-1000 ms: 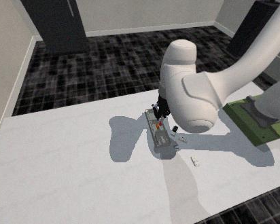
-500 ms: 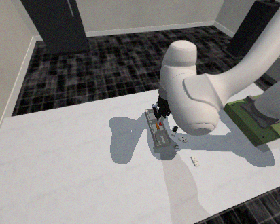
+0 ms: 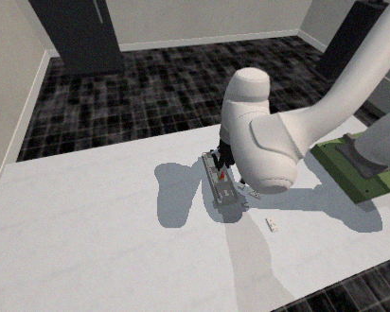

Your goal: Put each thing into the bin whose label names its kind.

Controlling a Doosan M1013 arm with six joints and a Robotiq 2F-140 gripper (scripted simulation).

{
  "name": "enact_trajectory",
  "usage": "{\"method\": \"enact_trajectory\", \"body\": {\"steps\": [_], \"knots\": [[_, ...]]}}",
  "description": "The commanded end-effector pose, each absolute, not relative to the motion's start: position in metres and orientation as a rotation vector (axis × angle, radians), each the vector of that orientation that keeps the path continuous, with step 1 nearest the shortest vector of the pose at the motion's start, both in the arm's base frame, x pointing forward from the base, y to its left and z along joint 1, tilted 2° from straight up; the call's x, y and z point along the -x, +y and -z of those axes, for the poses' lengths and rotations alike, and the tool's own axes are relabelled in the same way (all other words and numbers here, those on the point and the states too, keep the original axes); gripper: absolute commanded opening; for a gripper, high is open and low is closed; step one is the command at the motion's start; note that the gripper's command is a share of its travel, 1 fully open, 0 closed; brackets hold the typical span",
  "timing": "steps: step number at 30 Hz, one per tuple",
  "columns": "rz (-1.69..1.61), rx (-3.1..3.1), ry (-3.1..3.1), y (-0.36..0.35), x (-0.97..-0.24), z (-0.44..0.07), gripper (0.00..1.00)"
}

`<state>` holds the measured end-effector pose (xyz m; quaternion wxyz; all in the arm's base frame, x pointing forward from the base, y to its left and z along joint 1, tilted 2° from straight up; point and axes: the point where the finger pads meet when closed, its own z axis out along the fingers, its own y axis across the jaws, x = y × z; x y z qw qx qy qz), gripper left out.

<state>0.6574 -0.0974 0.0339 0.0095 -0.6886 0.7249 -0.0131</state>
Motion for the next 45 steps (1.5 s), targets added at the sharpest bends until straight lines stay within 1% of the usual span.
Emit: {"method": "enact_trajectory", "body": {"steps": [1,6,18,19,36,45], "knots": [[0.041,2.15,2.264,-0.097,-0.658,-0.031,0.05],[0.041,2.15,2.264,-0.097,-0.658,-0.022,0.05],[0.041,2.15,2.264,-0.097,-0.658,-0.022,0.05],[0.041,2.15,2.264,-0.097,-0.658,-0.022,0.17],[0.041,2.15,2.264,-0.097,-0.658,-0.022,0.17],[0.041,2.15,2.264,-0.097,-0.658,-0.034,0.17]]}}
